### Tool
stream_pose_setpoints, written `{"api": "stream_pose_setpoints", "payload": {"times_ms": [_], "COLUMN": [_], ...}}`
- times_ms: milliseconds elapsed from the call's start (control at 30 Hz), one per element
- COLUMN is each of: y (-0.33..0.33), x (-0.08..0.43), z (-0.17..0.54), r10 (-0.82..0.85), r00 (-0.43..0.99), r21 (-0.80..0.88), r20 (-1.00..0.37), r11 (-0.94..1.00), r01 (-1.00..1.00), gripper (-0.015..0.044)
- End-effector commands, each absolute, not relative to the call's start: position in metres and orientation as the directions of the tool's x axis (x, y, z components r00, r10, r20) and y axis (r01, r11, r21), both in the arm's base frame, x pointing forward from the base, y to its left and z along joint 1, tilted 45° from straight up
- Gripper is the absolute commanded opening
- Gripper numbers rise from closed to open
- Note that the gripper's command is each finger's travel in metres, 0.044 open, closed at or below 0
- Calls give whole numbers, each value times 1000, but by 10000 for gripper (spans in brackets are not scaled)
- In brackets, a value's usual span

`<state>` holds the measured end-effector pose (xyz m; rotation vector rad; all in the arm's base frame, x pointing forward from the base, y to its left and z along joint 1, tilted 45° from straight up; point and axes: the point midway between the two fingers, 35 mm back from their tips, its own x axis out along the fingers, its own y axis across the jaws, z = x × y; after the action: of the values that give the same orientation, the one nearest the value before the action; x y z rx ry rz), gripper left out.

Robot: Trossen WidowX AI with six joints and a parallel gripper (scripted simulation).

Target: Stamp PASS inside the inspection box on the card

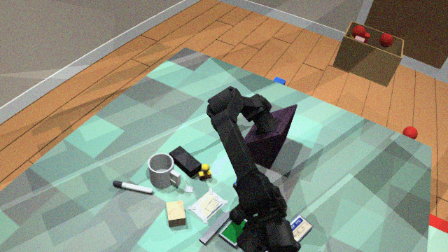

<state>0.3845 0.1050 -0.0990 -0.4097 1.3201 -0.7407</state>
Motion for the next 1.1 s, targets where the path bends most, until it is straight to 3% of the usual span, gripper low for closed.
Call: {"api": "stream_pose_setpoints", "payload": {"times_ms": [0,1067], "y": [99,64], "x": [384,385], "z": [-105,-139], "r10": [-695,-698], "r00": [68,68], "r21": [-663,-666], "r20": [-715,-713], "r11": [707,704], "r01": [246,247], "gripper": [0,0]}}
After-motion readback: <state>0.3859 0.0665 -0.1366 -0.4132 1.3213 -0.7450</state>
